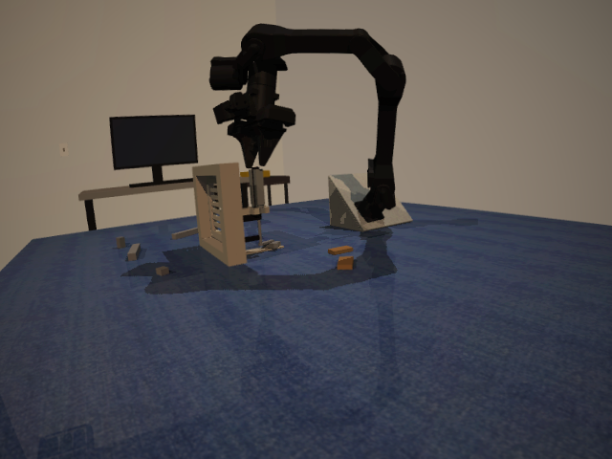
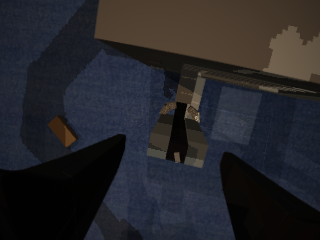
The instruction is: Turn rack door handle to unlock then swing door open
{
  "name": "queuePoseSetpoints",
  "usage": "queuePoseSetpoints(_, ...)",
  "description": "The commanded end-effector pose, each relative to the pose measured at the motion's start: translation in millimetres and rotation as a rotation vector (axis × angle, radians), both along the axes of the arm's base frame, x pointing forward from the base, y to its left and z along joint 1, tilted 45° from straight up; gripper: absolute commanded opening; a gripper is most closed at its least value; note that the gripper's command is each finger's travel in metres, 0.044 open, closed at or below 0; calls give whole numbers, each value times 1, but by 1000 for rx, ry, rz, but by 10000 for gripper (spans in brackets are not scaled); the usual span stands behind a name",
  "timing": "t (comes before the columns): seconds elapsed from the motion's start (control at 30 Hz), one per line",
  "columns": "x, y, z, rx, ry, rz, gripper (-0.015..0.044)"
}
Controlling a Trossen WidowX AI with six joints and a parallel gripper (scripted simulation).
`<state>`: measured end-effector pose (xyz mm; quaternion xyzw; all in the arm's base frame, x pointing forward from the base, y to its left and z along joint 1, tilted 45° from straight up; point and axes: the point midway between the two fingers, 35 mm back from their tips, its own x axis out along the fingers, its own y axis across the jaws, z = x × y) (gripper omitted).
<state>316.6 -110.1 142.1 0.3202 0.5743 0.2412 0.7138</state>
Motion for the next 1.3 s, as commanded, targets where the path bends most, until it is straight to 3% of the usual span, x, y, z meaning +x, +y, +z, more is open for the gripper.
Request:
queuePoseSetpoints(0.0,1,4,-7,-4,29,12,286)
queuePoseSetpoints(0.9,7,34,-34,-42,150,93,286)
queuePoseSetpoints(1.13,7,34,-34,-42,150,93,102)
queuePoseSetpoints(1.27,7,34,-34,-42,150,93,76)
